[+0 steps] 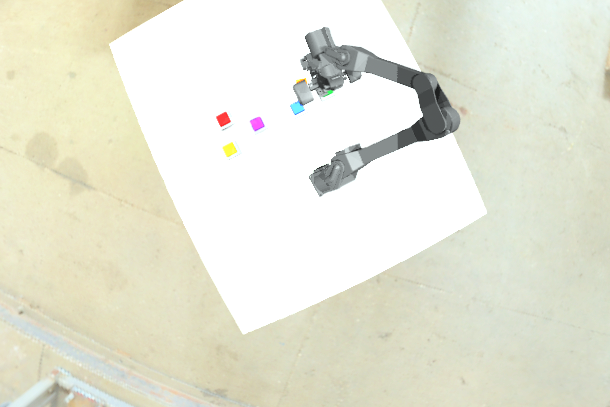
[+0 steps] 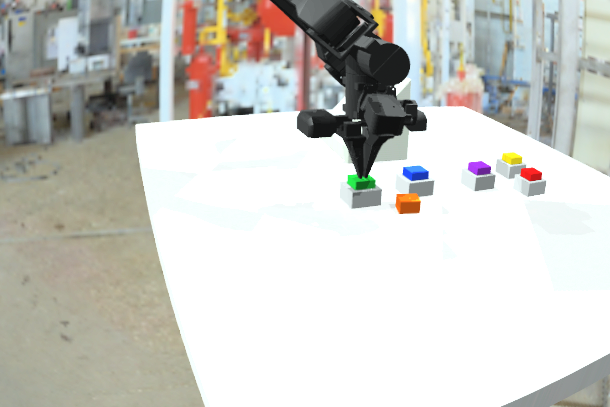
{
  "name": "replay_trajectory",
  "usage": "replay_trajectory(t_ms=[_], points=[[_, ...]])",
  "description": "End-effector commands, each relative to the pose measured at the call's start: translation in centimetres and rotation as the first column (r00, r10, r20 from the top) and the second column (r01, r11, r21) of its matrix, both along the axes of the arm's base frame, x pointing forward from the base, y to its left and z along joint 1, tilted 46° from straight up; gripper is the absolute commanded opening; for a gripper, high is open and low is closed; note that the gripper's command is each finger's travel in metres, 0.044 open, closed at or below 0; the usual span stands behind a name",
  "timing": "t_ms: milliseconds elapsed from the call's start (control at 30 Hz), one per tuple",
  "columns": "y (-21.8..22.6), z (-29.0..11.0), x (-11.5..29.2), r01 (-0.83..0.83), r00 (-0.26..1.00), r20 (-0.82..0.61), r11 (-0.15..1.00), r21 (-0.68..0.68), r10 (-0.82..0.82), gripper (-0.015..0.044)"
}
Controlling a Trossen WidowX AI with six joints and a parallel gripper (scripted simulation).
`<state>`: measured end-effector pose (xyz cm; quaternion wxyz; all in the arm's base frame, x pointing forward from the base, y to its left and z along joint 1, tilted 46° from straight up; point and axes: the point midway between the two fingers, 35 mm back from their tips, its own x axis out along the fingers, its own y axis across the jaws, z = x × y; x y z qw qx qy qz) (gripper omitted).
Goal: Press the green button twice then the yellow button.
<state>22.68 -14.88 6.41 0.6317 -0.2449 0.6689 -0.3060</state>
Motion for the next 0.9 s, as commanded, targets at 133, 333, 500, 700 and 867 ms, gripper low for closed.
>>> replay_trajectory(t_ms=[133,333,500,700,867], points=[[-0.6,-0.6,-0.2,-0.003,1.0,-0.008,1.0,-0.005,0.003,0.002],[-0.6,-0.6,-0.2,-0.003,1.0,-0.008,1.0,-0.005,0.003,0.002],[-0.6,-0.6,-0.2,-0.003,1.0,-0.008,1.0,-0.005,0.003,0.002],[0.0,-0.1,-0.1,0.0,1.0,-0.003,1.0,-0.001,0.0,0.002],[1.9,1.8,0.1,-0.003,1.0,-0.008,1.0,-0.003,0.003,0.002]])
